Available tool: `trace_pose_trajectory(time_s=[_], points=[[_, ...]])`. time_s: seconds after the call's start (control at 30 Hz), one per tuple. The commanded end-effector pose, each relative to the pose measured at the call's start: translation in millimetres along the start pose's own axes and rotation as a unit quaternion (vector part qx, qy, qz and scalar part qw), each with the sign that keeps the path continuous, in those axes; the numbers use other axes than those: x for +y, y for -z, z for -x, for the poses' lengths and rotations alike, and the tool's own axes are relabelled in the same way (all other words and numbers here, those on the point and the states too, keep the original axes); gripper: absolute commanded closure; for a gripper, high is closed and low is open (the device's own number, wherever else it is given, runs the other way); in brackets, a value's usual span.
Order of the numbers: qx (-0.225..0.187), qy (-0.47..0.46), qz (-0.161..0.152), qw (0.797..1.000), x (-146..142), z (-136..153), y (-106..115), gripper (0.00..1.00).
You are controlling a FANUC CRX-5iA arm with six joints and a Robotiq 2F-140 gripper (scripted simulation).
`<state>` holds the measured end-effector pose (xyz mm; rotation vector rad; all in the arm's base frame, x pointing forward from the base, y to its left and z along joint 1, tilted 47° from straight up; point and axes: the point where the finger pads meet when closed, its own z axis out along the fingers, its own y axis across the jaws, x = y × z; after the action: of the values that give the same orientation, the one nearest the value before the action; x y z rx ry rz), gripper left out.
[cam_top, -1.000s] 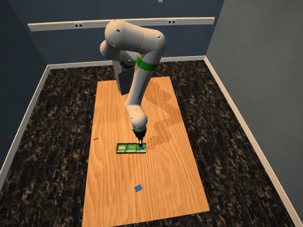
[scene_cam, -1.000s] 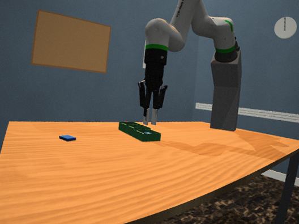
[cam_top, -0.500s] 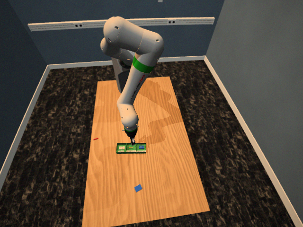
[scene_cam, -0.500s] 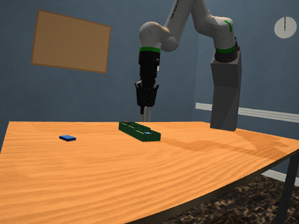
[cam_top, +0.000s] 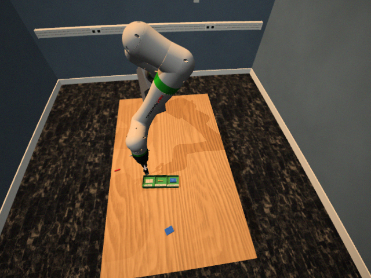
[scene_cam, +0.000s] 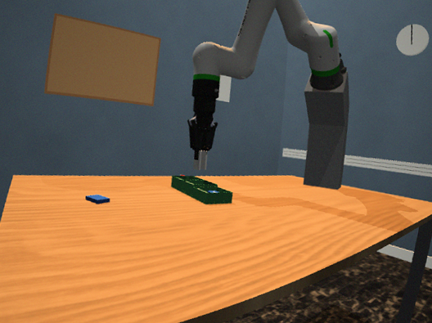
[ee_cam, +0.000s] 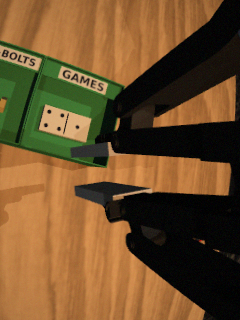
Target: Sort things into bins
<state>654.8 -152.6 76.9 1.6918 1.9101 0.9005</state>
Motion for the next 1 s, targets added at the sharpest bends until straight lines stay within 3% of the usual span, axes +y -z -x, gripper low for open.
trace_pose_trajectory(time_s=[0.0, 0.97], points=[[0.001, 0.003, 0.011, 1.0, -17, 27, -1, 0.77], [0.001, 0.003, 0.011, 1.0, -129, 209, 2, 0.77]])
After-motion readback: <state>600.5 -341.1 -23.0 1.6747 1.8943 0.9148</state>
